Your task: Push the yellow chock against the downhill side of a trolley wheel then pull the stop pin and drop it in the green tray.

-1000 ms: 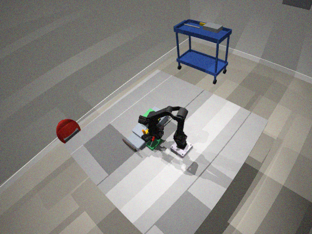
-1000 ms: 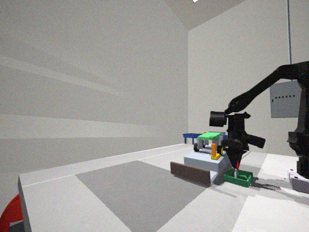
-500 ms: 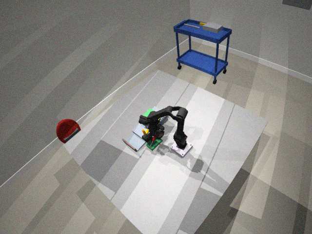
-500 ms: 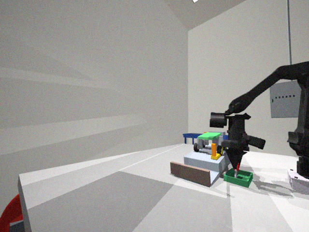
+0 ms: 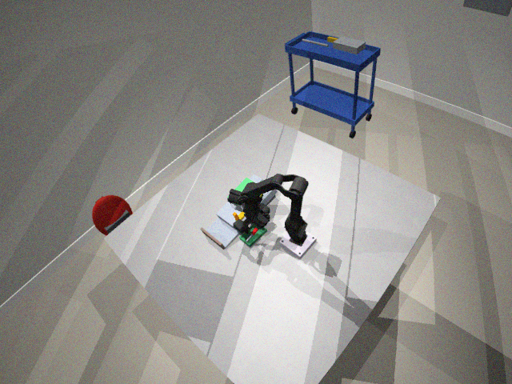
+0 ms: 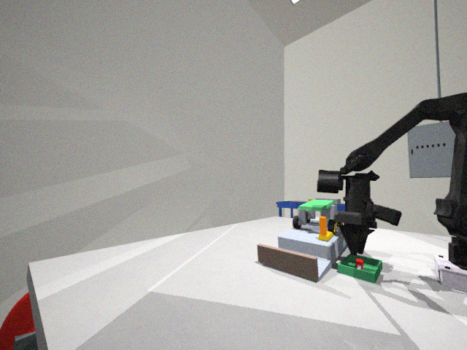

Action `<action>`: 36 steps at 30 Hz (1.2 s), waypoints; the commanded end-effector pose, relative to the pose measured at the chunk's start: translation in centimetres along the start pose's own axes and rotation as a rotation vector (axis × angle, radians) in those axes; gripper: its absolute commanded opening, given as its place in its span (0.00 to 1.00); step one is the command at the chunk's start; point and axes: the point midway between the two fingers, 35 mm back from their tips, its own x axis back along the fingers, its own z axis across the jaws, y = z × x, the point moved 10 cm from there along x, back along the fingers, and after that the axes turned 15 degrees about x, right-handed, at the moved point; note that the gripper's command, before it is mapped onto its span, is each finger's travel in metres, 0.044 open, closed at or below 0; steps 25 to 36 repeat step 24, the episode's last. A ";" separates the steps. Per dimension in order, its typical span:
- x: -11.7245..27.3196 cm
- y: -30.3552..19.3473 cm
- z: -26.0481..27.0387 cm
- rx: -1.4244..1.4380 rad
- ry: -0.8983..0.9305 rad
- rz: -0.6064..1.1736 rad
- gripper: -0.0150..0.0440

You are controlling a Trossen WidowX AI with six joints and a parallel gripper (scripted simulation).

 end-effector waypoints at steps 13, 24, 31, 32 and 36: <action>3.4 0.3 -0.4 0.002 -0.005 -0.006 1.00; 7.0 0.4 -1.0 0.002 -0.005 -0.006 1.00; 7.0 0.4 -1.0 0.002 -0.005 -0.006 1.00; 7.0 0.4 -1.0 0.002 -0.005 -0.006 1.00; 7.0 0.4 -1.0 0.002 -0.005 -0.006 1.00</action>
